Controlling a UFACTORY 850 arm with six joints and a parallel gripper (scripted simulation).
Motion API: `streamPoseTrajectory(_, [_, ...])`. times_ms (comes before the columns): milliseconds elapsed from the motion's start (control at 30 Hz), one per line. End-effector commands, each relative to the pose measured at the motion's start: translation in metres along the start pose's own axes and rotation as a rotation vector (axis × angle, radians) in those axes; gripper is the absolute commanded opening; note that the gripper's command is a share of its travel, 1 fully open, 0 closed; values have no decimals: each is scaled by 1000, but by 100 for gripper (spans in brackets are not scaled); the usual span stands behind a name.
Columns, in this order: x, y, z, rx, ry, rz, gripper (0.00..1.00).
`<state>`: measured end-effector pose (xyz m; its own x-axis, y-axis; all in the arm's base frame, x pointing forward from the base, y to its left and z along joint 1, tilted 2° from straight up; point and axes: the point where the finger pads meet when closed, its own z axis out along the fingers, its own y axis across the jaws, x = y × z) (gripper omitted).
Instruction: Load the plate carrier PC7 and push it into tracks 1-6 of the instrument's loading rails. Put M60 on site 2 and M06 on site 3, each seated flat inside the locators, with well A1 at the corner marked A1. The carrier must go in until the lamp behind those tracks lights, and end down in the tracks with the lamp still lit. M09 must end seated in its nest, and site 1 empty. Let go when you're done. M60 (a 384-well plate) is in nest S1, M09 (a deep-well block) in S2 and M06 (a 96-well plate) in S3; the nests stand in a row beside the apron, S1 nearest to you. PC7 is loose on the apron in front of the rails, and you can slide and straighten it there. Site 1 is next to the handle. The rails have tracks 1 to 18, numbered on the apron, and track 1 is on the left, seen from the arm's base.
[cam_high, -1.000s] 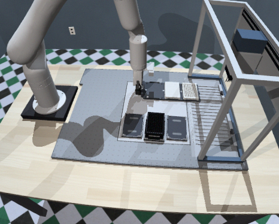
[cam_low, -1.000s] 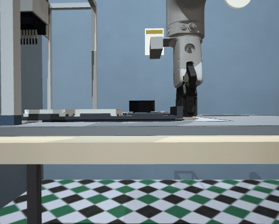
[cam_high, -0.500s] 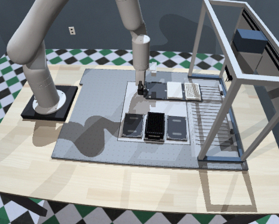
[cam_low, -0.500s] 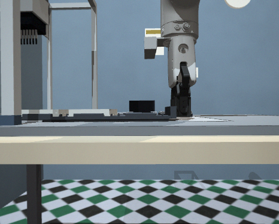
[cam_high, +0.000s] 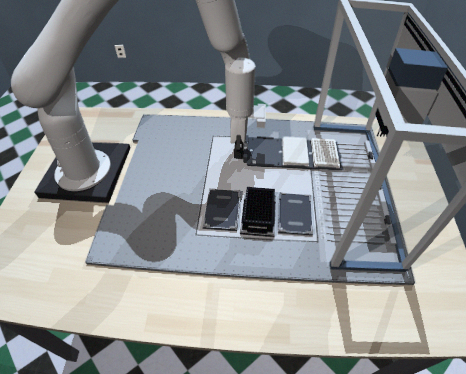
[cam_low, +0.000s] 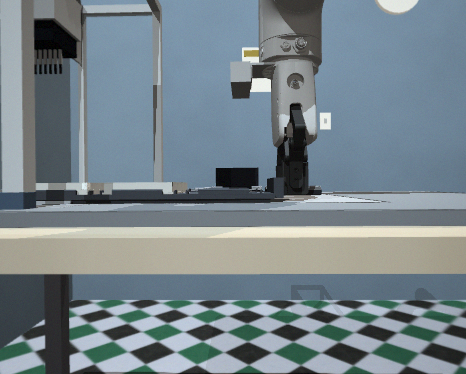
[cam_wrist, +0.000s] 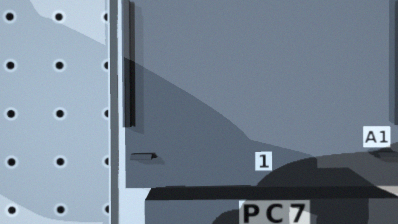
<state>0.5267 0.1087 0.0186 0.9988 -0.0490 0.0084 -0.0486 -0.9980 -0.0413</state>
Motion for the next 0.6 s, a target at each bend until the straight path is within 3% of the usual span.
streamPoseTrajectory(0, [5, 0, -1, 0, 2, 0, 82])
streamPoseTrajectory(567, [20, 0, -1, 0, 2, 0, 82])
